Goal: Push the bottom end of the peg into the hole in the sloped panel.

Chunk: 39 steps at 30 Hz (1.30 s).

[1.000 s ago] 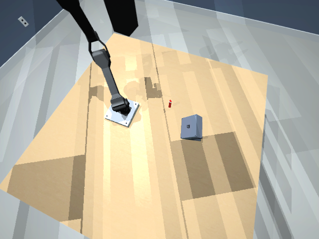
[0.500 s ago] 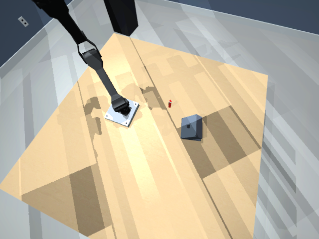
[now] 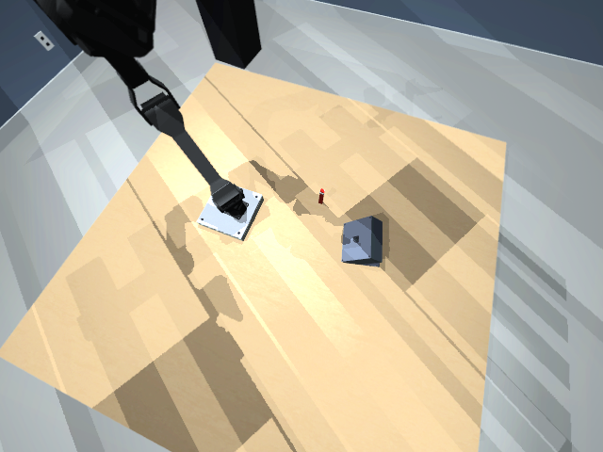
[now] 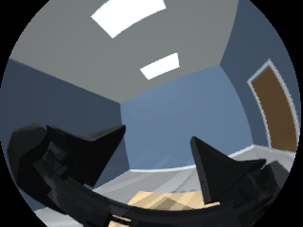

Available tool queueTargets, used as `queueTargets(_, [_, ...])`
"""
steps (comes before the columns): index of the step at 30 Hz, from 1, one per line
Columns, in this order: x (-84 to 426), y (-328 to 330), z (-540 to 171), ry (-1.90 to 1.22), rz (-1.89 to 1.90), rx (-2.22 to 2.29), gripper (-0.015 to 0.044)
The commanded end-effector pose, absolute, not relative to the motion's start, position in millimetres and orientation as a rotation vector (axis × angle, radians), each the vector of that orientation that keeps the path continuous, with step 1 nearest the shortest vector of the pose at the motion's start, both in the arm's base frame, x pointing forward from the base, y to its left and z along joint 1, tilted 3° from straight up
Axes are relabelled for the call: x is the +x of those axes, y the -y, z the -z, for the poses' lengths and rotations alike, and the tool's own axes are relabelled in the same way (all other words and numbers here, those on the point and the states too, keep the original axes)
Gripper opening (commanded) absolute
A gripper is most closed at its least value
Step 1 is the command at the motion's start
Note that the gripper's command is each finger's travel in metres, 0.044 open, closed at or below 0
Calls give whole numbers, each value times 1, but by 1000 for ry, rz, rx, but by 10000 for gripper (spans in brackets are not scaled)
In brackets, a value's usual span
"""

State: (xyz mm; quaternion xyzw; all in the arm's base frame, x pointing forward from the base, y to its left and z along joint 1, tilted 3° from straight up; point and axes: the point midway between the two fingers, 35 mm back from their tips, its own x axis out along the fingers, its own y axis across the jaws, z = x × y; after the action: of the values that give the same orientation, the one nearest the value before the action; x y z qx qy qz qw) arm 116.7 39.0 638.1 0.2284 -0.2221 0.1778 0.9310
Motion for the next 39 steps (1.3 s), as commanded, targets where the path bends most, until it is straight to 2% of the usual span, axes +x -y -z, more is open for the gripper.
queueTargets(1, [141, -32, -626, 382, -368, 523, 440])
queueTargets(20, [252, -34, -538, -9, -353, 705, 440])
queueTargets(39, [314, -76, -435, -383, -331, 706, 440])
